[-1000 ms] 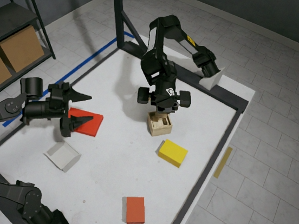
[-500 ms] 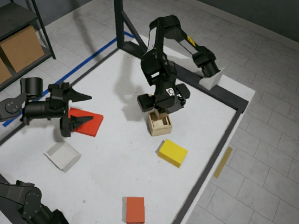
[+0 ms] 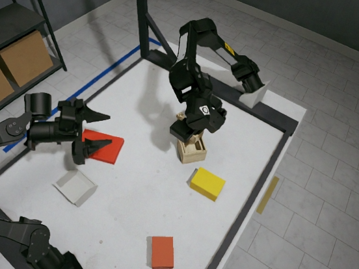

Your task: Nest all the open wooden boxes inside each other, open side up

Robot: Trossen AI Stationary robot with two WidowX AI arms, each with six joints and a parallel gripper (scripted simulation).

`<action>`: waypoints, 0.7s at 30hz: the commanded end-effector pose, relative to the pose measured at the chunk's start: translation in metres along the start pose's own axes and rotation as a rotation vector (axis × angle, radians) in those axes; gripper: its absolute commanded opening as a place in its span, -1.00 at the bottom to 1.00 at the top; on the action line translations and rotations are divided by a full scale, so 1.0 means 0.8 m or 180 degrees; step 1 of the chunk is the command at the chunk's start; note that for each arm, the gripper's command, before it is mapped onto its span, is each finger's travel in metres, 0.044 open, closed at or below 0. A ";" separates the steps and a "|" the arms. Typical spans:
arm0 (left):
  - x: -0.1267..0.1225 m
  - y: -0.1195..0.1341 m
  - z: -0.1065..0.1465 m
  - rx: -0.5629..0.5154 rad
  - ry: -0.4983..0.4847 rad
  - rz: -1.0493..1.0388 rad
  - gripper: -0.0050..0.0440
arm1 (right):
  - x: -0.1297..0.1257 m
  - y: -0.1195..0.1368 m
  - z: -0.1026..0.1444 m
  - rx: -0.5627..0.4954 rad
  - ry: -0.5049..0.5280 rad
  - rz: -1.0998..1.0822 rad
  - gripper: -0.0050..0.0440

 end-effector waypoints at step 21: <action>-0.002 0.003 0.007 0.0013 0.0081 0.2273 -0.11 | 0.000 0.000 0.002 -0.0011 -0.0020 -0.0017 0.84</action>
Point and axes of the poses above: on each arm, the point midway between the two fingers, 35 mm back from their tips, its own z axis back along the fingers, its own x axis across the jaws, y = z × x, the point moved 5 cm from there along z, back along the fingers, and after that the axes turned 12 degrees about z, right-handed, at the moved point
